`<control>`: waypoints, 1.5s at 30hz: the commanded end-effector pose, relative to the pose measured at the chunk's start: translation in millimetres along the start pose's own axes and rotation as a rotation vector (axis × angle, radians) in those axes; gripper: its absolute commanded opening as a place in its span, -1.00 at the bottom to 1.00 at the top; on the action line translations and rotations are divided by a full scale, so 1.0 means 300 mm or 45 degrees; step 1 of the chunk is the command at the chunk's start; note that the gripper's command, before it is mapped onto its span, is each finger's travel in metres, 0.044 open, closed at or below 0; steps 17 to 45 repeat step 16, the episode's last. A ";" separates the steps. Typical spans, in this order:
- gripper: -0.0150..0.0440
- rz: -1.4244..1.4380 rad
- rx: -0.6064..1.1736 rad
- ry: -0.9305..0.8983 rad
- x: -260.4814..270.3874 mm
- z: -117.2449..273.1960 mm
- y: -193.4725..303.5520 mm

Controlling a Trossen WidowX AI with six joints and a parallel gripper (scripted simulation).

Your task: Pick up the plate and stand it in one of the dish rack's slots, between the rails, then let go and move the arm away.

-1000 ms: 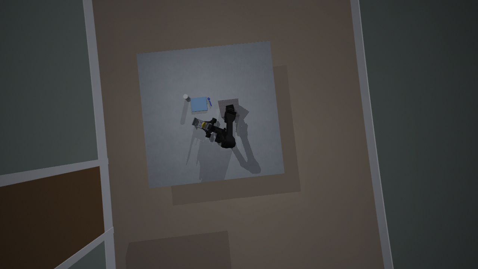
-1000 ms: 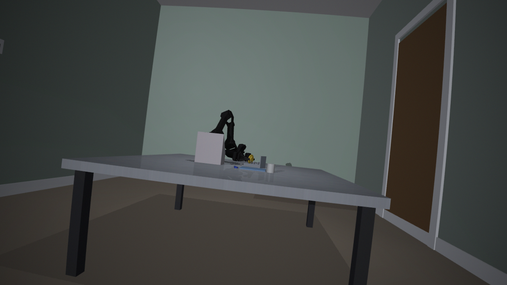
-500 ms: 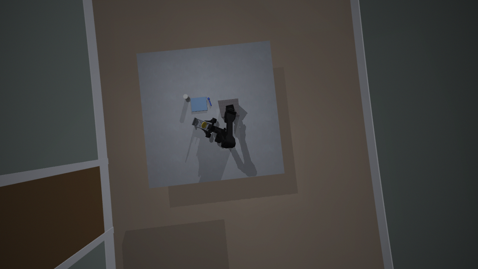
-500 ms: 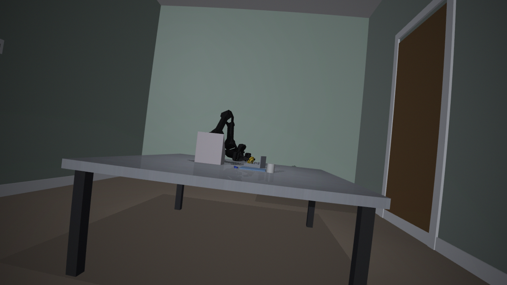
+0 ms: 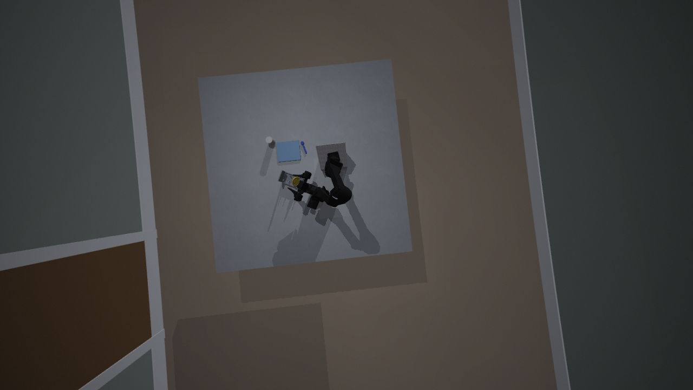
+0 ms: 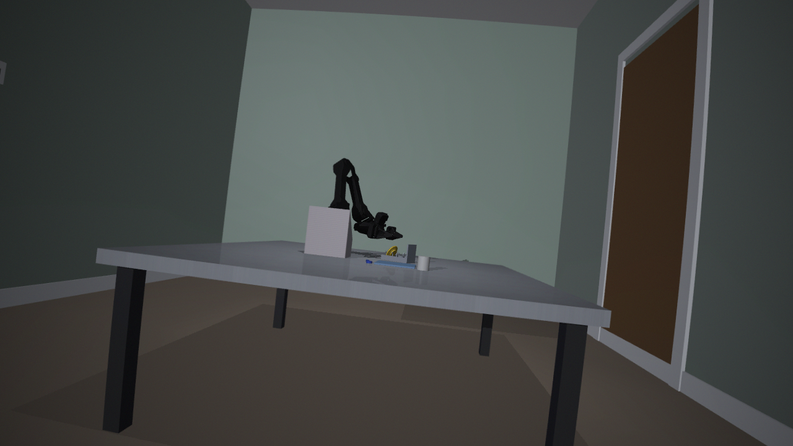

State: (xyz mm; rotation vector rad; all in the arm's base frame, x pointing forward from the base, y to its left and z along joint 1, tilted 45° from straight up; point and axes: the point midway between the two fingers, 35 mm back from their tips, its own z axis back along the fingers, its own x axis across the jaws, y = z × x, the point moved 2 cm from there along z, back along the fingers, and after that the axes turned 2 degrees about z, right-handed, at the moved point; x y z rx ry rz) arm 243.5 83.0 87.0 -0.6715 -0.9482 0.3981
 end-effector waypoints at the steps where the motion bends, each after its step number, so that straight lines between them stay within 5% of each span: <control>1: 0.86 0.000 -0.008 -0.006 -0.006 0.009 -0.100; 45: 0.86 0.236 0.044 0.110 -0.036 -0.030 -0.200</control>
